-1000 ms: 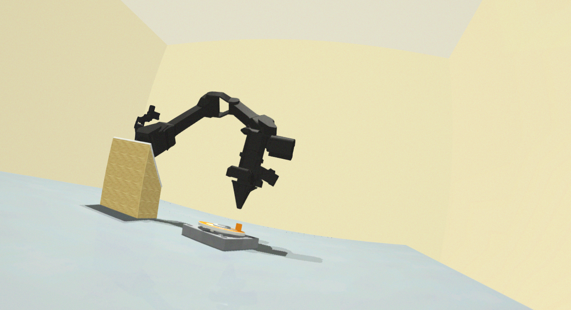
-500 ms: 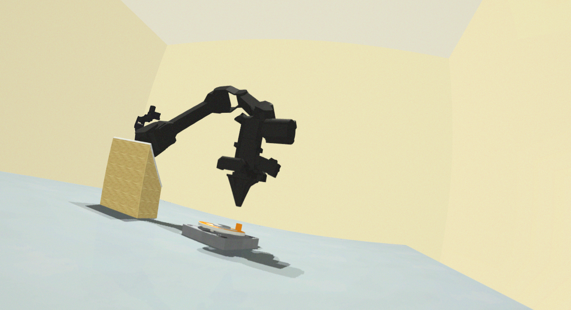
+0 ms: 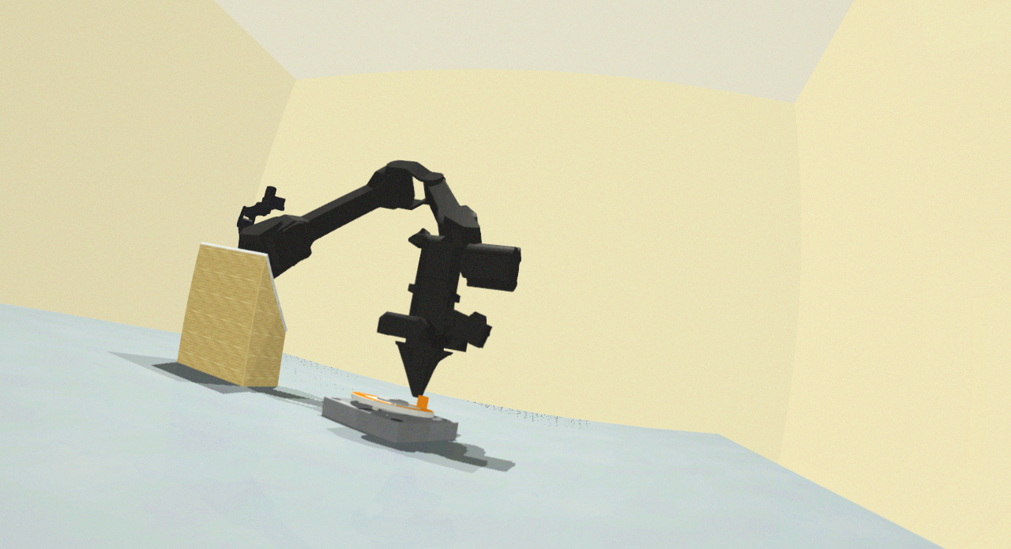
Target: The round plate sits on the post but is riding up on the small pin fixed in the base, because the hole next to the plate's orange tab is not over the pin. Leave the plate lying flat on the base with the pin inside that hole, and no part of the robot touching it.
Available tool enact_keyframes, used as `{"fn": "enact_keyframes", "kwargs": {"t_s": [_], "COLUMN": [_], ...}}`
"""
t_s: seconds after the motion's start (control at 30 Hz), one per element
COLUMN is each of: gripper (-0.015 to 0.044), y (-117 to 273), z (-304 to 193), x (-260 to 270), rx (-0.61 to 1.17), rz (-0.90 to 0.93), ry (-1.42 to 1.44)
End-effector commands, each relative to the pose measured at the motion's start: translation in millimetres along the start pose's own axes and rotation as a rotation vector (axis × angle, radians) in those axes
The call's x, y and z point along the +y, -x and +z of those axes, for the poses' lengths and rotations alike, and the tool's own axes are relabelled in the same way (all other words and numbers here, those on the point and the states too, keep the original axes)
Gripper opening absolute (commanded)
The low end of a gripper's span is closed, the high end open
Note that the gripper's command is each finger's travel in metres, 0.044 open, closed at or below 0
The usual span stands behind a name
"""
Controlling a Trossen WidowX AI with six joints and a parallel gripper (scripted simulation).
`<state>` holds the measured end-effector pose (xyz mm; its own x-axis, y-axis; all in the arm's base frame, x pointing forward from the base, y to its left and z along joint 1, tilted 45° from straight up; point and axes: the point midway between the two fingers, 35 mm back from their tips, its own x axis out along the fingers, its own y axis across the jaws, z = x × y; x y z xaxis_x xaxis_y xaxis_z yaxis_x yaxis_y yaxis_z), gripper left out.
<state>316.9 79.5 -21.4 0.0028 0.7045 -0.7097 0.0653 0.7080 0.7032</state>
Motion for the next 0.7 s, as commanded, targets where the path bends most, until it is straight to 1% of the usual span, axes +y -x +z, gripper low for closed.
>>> {"fn": "enact_keyframes", "kwargs": {"t_s": [0.0, 0.67], "gripper": [0.0000, 0.0000], "y": [-2.9, -3.2], "z": [1.1, 22.6], "x": [-0.1, -10.8], "rx": [0.003, 0.002], "rz": [0.006, 0.006], "ry": [-0.007, -0.006]}}
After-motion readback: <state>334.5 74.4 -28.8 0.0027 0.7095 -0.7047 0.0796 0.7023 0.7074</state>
